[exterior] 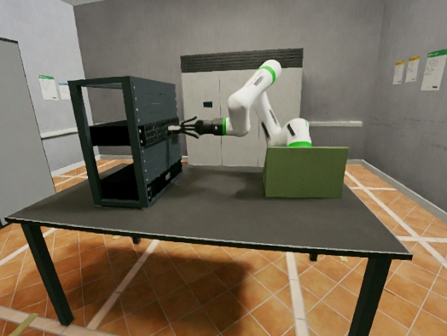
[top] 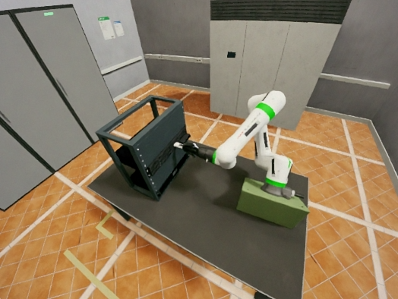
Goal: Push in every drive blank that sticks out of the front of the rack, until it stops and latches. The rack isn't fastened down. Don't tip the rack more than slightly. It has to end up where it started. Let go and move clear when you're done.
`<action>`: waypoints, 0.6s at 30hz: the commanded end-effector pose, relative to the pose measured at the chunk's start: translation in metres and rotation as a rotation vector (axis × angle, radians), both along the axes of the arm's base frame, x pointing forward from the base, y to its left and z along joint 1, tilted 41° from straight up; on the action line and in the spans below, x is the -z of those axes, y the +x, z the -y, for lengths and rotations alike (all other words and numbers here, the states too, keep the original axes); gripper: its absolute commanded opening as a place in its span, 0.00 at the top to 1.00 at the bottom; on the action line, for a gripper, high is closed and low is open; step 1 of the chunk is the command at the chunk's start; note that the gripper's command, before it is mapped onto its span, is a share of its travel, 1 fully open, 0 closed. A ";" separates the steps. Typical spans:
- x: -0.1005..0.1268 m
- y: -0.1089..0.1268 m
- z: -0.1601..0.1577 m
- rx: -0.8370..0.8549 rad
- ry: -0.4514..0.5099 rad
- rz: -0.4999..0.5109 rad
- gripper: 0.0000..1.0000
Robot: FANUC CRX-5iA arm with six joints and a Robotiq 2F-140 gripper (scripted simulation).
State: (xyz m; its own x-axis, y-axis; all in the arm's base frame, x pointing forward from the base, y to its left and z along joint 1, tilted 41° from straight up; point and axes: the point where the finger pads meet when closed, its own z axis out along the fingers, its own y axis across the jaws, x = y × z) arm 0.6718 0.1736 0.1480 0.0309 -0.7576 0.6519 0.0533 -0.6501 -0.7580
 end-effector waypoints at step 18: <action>0.000 -0.016 0.000 -0.001 0.001 0.001 0.90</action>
State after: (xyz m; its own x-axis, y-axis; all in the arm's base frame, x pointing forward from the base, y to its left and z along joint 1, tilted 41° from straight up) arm 0.6644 0.1731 0.1479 0.0309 -0.7576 0.6520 0.0533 -0.6501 -0.7580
